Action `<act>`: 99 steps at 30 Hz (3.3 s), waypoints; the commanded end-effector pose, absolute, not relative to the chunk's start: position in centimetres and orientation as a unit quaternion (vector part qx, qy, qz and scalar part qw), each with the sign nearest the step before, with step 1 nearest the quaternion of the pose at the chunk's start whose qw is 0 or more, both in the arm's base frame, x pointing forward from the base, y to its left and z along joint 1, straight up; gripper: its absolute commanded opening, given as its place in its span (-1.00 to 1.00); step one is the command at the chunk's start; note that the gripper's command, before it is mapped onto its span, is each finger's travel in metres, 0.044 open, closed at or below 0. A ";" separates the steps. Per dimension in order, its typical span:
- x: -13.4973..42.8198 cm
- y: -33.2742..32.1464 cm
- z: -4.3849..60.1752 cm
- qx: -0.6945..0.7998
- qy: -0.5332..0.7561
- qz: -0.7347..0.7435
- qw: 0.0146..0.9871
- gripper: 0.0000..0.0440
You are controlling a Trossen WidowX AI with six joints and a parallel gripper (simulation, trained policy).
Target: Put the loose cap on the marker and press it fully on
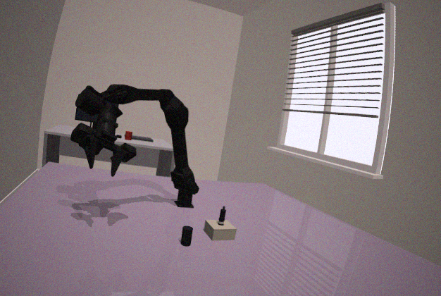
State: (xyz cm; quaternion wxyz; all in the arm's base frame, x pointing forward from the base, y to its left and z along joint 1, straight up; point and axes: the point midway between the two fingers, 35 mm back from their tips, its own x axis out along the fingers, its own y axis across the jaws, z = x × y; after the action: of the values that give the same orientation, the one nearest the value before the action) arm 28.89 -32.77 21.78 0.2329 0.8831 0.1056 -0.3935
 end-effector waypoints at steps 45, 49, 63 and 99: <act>33.7 -25.9 17.0 0.792 0.216 -0.518 0.240 0.42; 33.9 -25.4 16.7 0.784 0.222 -0.528 0.239 0.42; 34.4 -23.3 15.7 0.757 0.241 -0.559 0.238 0.42; 35.8 -17.3 13.6 0.687 0.279 -0.623 0.248 0.40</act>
State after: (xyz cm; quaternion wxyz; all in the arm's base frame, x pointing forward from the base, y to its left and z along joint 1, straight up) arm 35.71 -17.86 13.81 0.2466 0.6949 0.2759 -0.6166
